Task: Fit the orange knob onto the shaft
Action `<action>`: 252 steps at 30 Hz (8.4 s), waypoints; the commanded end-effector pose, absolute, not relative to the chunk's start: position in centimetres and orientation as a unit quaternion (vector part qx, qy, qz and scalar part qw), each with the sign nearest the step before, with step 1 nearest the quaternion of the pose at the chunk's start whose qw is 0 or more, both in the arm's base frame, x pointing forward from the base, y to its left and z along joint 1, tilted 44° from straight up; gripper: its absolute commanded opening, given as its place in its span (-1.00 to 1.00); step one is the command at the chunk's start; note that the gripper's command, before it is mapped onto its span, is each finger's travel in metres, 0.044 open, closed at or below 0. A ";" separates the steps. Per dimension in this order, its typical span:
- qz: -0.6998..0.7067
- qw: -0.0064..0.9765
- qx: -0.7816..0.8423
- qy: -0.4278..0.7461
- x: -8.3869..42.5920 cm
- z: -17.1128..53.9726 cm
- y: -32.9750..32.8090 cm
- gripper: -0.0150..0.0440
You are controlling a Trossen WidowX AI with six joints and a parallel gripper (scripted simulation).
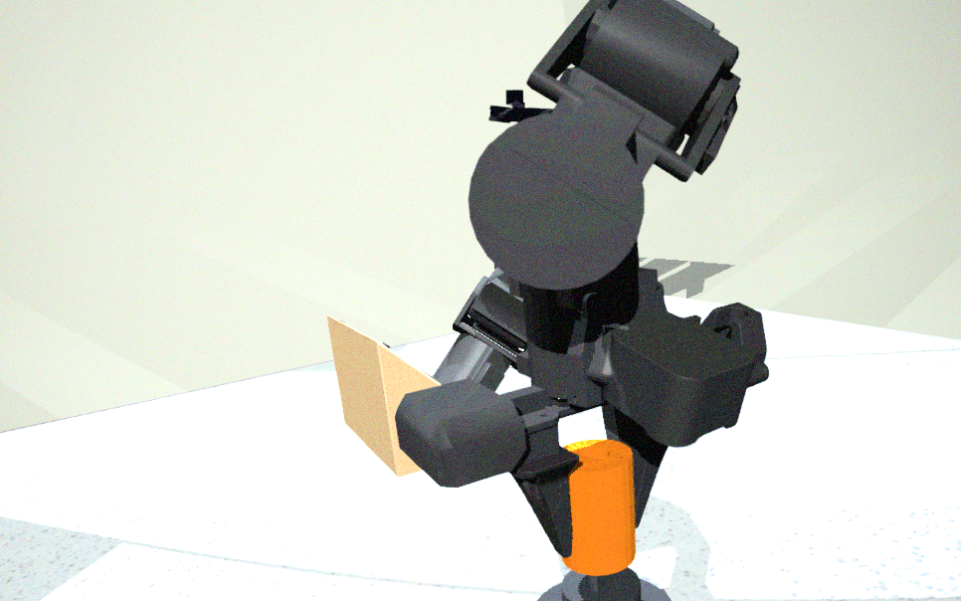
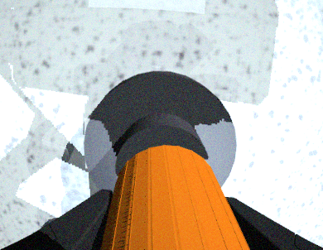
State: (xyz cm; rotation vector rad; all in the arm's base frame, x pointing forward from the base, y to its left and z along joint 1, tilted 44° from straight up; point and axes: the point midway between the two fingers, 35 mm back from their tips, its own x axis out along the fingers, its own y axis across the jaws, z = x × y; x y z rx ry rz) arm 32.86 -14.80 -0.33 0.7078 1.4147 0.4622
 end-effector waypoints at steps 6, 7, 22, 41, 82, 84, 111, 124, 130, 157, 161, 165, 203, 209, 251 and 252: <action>0.207 0.680 0.316 0.628 33.0 -0.4 -14.7 -0.49; 0.207 0.680 0.316 0.628 33.0 -0.4 -14.6 -0.49; 0.207 0.680 0.316 0.628 32.8 -0.2 -14.8 -0.49; 0.272 0.710 0.243 0.603 33.0 -0.4 -14.8 -0.49; 0.272 0.710 0.243 0.603 32.7 -0.4 -14.7 -0.49; 0.272 0.710 0.243 0.603 32.7 -0.3 -14.8 -0.49; 0.272 0.710 0.243 0.603 32.9 -0.5 -14.8 -0.49; 0.272 0.710 0.243 0.603 32.8 0.0 -14.9 -0.49; 0.272 0.710 0.243 0.603 33.0 0.0 -14.9 -0.49; 0.272 0.710 0.243 0.603 32.7 -0.5 -14.5 -0.49; 0.272 0.710 0.243 0.603 32.8 -0.3 -14.7 -0.49; 0.272 0.710 0.243 0.603 32.8 0.0 -14.8 -0.49; 0.333 0.731 0.168 0.571 32.9 0.0 -14.9 -0.49; 0.333 0.731 0.168 0.571 33.1 0.1 -14.8 -0.49; 0.333 0.731 0.167 0.571 33.1 -0.4 -14.7 -0.49; 0.333 0.731 0.168 0.571 33.0 -0.5 -14.7 -0.49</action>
